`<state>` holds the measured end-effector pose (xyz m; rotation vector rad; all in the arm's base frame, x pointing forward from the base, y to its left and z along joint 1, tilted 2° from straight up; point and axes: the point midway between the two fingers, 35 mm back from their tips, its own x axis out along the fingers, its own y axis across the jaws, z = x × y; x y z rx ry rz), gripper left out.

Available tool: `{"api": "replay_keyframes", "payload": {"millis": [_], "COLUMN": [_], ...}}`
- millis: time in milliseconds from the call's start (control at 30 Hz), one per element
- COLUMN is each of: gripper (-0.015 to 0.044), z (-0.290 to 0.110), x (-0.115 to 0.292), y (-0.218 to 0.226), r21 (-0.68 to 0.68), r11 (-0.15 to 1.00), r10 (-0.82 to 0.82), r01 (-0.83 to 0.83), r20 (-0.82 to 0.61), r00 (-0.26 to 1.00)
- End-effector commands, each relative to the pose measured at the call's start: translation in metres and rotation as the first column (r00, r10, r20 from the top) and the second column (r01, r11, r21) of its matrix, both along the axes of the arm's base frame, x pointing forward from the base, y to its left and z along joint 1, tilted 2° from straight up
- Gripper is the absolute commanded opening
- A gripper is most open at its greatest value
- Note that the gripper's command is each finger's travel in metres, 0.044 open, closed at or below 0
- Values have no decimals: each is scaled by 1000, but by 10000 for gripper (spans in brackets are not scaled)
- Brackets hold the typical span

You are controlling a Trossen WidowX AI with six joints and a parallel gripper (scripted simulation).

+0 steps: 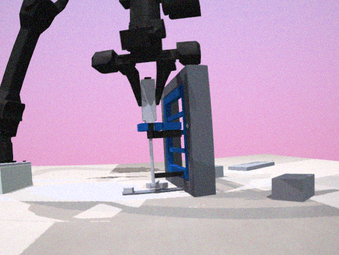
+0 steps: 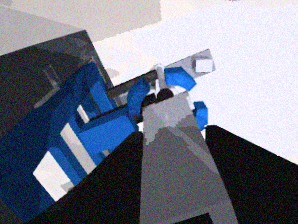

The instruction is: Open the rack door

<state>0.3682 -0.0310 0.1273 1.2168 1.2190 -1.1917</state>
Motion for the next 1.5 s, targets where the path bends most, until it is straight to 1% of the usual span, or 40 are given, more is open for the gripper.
{"api": "replay_keyframes", "payload": {"millis": [0,33,367,400,467,633,733,867,1000,1167,1333,1467], "gripper": [14,14,276,286,286,286,286,286,286,286,286,286], "z": [0,0,0,0,0,0,0,0,-1,-1,-1,-1], "x": [0,0,0,0,0,0,0,0,0,0,0,0], "y": [1,1,1,1,1,1,1,1,1,1,1,1], "r21": [8,8,8,8,8,6,4,1,-2,-7,-13,-18], "r11": [1000,1000,1000,1000,1000,971,925,832,706,511,285,91], "r10": [-30,-30,-30,-30,3,239,381,555,708,859,958,996], "r01": [30,30,30,30,-3,-240,-381,-555,-708,-859,-958,-996], "r20": [-1,-1,-1,-1,-1,5,7,11,14,16,17,17], "r00": [1000,1000,1000,1000,1000,971,925,832,706,511,285,91]}}
